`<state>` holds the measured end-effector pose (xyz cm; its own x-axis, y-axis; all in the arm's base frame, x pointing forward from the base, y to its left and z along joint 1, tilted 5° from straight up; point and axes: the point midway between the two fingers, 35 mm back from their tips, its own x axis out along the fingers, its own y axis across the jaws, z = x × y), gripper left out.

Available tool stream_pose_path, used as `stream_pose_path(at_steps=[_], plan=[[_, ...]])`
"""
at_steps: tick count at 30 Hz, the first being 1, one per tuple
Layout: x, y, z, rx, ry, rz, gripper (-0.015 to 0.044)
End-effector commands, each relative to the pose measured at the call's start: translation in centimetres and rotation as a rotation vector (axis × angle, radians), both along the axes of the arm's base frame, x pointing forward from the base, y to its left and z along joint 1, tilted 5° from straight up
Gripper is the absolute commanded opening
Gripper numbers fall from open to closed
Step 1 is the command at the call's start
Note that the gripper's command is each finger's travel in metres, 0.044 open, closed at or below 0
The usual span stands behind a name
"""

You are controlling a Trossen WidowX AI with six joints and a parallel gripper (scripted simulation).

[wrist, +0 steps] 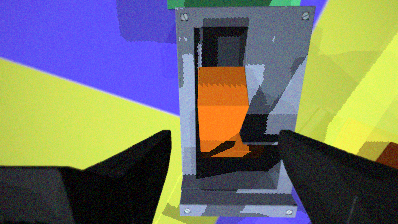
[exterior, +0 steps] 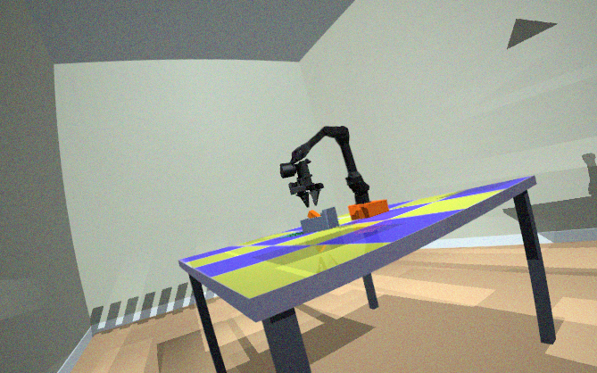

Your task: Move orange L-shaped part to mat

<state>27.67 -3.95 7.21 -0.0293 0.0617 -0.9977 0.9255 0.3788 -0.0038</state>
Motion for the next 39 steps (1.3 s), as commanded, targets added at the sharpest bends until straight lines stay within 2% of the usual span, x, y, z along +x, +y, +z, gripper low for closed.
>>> stream_pose_path(at_steps=[1,30,36,39], plan=[[0.0,-0.1,-0.7,-0.006,-0.001,-0.005,0.0280],[-0.2,0.2,-4.9,-0.005,-0.001,-0.005,0.0280],[-0.1,0.2,-4.6,0.000,0.000,-0.001,0.0122],[-0.1,0.2,-4.6,0.000,0.000,-0.001,0.0102]])
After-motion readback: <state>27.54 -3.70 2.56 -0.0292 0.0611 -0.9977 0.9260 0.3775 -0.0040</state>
